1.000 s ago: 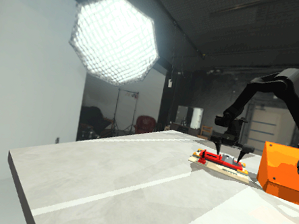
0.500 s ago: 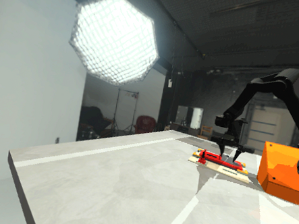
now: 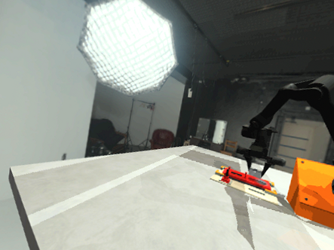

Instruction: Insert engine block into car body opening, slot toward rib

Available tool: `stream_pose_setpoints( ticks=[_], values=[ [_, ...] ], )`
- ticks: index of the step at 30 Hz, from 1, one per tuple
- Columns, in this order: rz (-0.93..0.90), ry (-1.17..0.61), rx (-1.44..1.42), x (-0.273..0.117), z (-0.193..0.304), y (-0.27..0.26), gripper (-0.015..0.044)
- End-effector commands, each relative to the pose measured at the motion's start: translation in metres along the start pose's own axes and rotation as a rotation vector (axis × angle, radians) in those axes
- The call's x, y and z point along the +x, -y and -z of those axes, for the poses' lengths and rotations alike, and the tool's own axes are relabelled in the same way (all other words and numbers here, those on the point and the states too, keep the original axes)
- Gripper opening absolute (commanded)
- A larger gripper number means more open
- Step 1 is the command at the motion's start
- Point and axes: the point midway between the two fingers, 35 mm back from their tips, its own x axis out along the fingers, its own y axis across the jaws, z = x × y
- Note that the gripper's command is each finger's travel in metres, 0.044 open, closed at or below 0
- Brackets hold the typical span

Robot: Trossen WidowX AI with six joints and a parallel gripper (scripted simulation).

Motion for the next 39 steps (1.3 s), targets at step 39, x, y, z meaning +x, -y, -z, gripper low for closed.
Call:
stream_pose_setpoints(
  ticks=[39],
  values=[
    [0.015, -0.009, -0.014, -0.080, 0.022, 0.004, 0.0000]
  ],
)
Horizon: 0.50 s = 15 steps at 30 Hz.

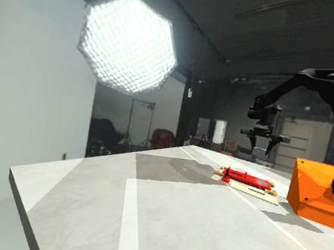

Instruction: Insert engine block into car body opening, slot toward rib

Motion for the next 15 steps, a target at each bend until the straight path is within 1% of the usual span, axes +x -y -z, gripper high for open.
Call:
stream_pose_setpoints(
  ticks=[1, 3, 8, 15],
  values=[
    [-0.007, 0.001, 0.002, 0.0257, 0.0237, 0.0026, 0.0000],
    [-0.007, 0.001, 0.001, 0.0345, 0.0309, 0.0033, 0.0000],
    [-0.007, -0.004, 0.001, 0.0340, 0.0302, 0.0033, 0.0000],
    [-0.010, -0.071, 0.001, 0.0311, 0.0237, 0.0024, 0.0000]
  ],
)
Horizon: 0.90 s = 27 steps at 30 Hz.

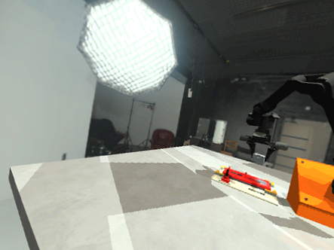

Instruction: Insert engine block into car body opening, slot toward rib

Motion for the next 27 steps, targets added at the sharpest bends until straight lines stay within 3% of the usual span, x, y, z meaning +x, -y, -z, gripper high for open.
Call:
stream_pose_setpoints(
  ticks=[1, 20, 27],
  values=[
    [-0.001, -0.057, 0.002, -0.001, -0.003, -0.002, 0.0000],
    [-0.005, -0.666, 0.003, 0.008, -0.023, -0.001, 0.0000],
    [0.000, -0.688, 0.002, 0.008, -0.024, -0.001, 0.0000]
  ],
)
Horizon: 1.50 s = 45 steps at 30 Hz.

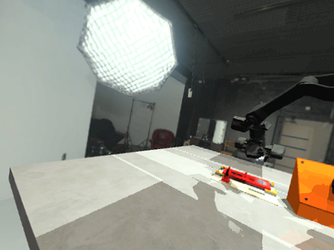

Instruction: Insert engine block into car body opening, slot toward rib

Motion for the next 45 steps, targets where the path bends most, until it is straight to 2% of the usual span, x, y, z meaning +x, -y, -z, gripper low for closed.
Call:
stream_pose_setpoints(
  ticks=[1, 11, 45],
  values=[
    [0.006, -0.024, 0.012, -0.001, 0.002, -0.001, 0.0000],
    [0.005, -0.157, 0.012, 0.009, -0.013, -0.001, 0.0000],
    [0.004, -0.158, 0.011, 0.057, -0.054, -0.001, 0.0000]
  ],
)
